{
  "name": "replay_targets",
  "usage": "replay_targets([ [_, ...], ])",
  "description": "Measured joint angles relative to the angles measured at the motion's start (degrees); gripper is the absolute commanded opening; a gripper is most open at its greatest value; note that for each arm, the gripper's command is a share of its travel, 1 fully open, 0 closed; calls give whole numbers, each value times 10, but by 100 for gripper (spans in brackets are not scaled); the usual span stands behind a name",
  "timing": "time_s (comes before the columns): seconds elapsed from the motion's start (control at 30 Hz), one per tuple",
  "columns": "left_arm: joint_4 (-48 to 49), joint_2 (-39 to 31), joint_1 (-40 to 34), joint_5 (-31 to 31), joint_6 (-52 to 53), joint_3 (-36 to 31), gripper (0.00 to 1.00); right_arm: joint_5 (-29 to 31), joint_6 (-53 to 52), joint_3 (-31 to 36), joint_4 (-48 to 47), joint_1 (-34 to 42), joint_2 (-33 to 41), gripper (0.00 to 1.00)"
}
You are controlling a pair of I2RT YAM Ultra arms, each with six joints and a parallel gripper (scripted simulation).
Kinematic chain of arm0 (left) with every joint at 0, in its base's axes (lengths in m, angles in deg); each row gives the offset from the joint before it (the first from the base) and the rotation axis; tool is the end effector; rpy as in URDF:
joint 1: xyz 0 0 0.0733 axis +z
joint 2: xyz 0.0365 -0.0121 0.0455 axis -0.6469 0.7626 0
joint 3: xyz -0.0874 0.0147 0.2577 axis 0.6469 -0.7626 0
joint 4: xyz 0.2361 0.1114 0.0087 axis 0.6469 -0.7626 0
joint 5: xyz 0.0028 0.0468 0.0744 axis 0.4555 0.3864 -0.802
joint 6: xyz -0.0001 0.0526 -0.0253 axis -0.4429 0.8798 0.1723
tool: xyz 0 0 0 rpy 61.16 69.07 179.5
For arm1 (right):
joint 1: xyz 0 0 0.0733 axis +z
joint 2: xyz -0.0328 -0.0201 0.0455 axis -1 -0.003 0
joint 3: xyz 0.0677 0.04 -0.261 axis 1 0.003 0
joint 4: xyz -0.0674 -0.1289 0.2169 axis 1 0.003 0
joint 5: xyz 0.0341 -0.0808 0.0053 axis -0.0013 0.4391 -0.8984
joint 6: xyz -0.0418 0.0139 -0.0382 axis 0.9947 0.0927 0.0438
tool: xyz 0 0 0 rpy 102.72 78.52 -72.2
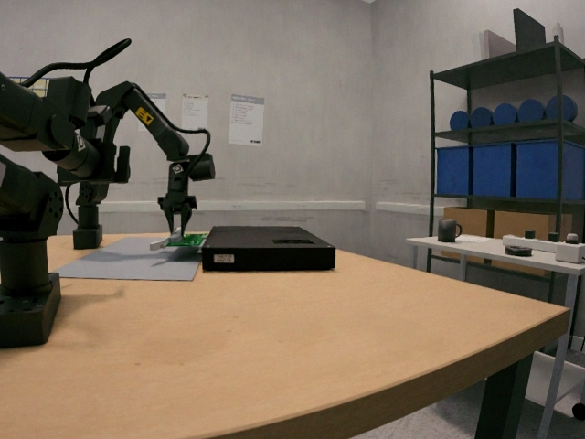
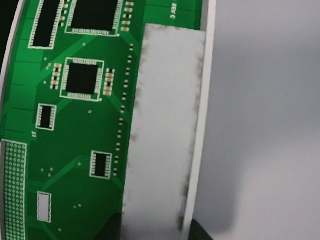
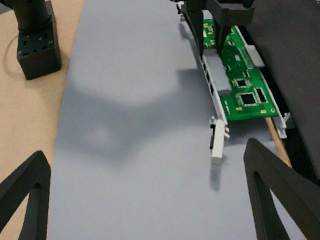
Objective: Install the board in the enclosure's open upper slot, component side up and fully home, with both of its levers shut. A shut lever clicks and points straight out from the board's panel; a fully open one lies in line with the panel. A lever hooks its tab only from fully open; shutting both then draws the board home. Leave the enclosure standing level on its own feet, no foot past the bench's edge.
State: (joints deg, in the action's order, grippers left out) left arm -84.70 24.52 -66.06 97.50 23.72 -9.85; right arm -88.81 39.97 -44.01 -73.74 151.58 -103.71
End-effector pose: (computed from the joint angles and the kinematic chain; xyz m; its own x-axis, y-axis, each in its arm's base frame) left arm 0.2650 -0.1459 0.1341 0.2453 0.8707 -0.4262 0.9669 -0.2515 0.0428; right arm 0.0614 0.1234 0.1941 -0.0532 -0.2029 -0.9777 -0.9185 0.3940 -0.0318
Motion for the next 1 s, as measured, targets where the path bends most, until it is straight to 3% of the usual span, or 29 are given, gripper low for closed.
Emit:
replay_targets([
  [0.6,-13,0,0,0,0,0,19,0,0,0,0,0,0,100],
  [1.0,-66,-48,0,0,-1,0,19,0,0,0,0,0,0,100],
])
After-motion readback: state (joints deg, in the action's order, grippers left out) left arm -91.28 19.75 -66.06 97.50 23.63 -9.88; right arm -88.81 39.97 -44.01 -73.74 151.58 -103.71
